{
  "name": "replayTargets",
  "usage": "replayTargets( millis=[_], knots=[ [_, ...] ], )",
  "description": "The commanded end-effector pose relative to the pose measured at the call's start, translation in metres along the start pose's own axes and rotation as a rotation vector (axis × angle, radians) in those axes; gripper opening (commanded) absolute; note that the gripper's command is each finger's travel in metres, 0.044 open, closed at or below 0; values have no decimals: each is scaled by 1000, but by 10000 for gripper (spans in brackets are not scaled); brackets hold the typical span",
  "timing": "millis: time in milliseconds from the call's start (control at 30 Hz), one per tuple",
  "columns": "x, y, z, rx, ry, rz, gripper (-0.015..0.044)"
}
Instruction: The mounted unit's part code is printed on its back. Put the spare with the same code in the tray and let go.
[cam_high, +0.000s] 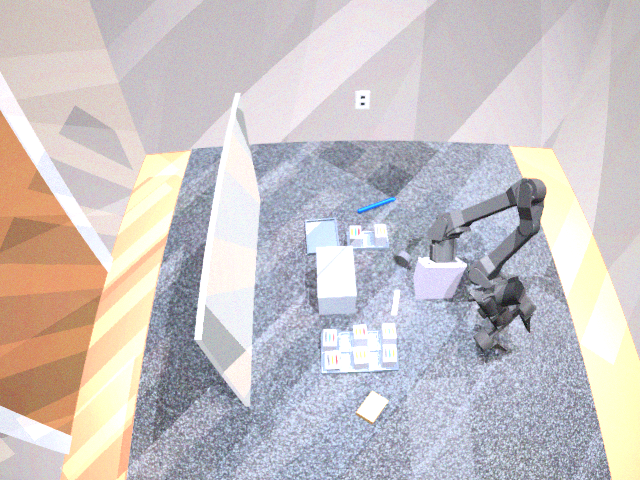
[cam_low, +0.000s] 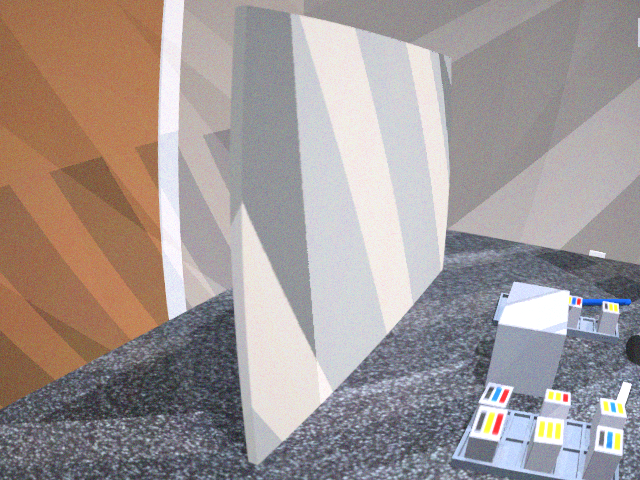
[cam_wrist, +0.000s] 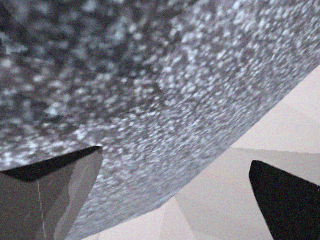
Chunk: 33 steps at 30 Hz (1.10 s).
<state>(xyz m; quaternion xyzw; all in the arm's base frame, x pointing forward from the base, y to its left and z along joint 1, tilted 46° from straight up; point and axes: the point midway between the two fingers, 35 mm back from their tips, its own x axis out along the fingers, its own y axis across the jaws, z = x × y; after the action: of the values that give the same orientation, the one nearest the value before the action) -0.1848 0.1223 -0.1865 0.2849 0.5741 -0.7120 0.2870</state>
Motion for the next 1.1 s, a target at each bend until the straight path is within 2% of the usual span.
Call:
replayTargets(
  millis=[0, 233, 467, 733, 867, 1067],
  knots=[
    [0, 0, 0, 0, 0, 0, 426],
    [0, 3, -8, 49, 20, 10, 440],
    [-13, 34, -84, 557, 224, 87, 440],
    [-55, 82, -154, 1132, 458, 122, 440],
    [-86, 107, -179, 1400, 556, 98, 440],
    [-115, 129, -194, 1635, 638, 71, 440]
  ],
)
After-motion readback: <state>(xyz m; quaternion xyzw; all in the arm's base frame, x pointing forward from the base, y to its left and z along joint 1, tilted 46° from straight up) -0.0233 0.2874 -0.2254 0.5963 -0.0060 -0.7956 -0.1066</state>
